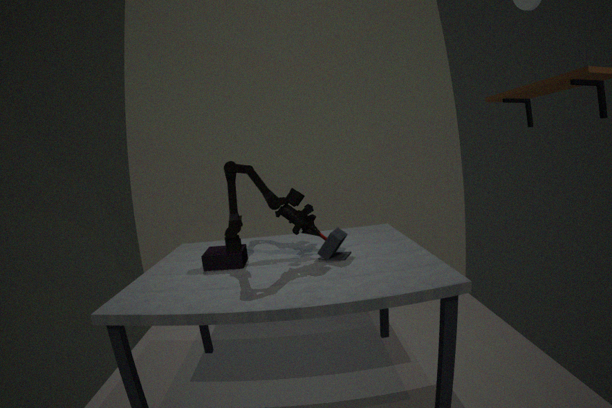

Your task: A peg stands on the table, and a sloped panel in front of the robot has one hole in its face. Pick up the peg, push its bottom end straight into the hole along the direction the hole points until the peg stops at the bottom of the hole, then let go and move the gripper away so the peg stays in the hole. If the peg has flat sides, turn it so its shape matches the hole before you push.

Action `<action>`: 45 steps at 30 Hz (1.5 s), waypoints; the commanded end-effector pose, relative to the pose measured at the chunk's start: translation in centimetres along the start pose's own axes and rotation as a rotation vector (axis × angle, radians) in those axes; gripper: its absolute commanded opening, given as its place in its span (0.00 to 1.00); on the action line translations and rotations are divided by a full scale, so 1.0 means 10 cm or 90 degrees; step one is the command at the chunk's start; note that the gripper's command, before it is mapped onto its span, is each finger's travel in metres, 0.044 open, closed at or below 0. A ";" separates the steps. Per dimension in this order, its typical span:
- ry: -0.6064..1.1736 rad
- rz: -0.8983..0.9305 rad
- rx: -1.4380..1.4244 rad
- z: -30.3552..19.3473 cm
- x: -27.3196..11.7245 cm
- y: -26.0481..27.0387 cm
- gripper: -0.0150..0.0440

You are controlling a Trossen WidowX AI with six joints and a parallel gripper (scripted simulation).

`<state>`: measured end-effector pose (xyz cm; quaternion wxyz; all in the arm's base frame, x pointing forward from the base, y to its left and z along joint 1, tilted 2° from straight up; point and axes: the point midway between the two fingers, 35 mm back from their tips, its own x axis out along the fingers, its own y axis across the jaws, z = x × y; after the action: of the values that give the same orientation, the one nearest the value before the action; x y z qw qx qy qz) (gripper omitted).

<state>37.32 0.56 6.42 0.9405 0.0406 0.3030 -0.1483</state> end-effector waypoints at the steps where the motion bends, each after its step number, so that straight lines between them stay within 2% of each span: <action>1: 0.000 0.003 -0.003 0.01 0.03 0.01 0.25; 45: 0.000 0.000 0.000 0.01 0.24 0.01 0.25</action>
<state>39.25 -0.02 5.06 0.9406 0.0403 0.3027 -0.1484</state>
